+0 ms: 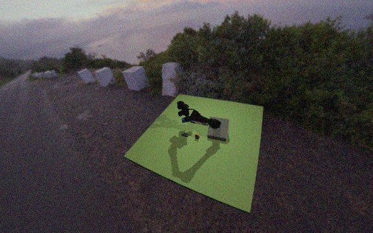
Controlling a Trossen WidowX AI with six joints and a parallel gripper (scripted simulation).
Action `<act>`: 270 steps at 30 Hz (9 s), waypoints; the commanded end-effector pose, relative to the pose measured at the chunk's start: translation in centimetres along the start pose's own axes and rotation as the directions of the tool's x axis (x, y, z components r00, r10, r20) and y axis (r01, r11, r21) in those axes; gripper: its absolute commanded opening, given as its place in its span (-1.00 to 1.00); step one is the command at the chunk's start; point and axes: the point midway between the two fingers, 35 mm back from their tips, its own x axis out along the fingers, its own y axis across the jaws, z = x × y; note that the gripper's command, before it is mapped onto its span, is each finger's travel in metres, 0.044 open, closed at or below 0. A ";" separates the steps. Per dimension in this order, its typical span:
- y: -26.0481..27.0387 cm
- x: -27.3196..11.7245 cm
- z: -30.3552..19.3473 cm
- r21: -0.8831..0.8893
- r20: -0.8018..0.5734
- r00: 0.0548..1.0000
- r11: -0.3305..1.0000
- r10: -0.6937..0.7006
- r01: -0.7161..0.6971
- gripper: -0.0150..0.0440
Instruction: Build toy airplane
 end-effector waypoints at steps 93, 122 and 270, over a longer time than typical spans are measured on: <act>-8.5 6.5 -16.5 -0.816 -0.001 1.000 0.578 0.029 -0.018 0.17; -8.4 8.1 -16.4 -0.821 -0.003 1.000 0.571 0.026 -0.018 -0.21; 16.4 11.8 -6.7 0.589 0.004 0.999 0.807 0.047 -0.041 0.82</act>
